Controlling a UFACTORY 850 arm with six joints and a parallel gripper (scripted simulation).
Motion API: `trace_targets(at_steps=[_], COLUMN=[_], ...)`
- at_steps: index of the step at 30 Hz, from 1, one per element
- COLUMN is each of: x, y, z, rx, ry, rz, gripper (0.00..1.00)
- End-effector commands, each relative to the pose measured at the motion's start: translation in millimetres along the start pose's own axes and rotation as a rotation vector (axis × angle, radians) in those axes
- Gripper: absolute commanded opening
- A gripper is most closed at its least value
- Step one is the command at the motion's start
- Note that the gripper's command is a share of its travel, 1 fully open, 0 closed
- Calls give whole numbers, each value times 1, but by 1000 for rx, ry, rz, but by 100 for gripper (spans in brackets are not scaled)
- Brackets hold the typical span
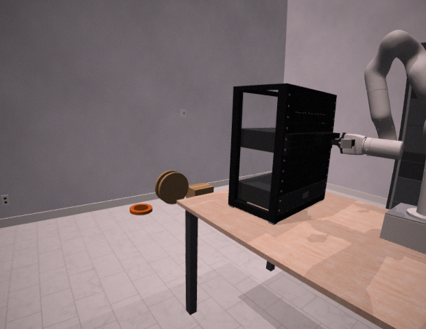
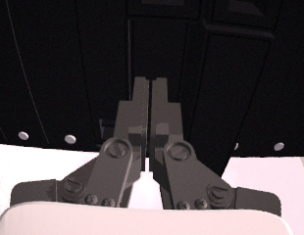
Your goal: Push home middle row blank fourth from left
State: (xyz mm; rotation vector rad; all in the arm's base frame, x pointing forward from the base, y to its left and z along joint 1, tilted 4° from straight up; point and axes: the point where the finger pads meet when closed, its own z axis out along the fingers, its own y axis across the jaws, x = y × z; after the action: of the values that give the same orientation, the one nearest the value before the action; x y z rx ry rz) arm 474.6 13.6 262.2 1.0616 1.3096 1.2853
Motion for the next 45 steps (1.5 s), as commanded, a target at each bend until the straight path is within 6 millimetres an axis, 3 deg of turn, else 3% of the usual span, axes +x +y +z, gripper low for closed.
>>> trace_targets(at_steps=[1,45], x=[0,0], y=[0,0], z=[2,8], rx=[-1,-1], ry=[0,0], rz=[0,0], gripper=[0,0])
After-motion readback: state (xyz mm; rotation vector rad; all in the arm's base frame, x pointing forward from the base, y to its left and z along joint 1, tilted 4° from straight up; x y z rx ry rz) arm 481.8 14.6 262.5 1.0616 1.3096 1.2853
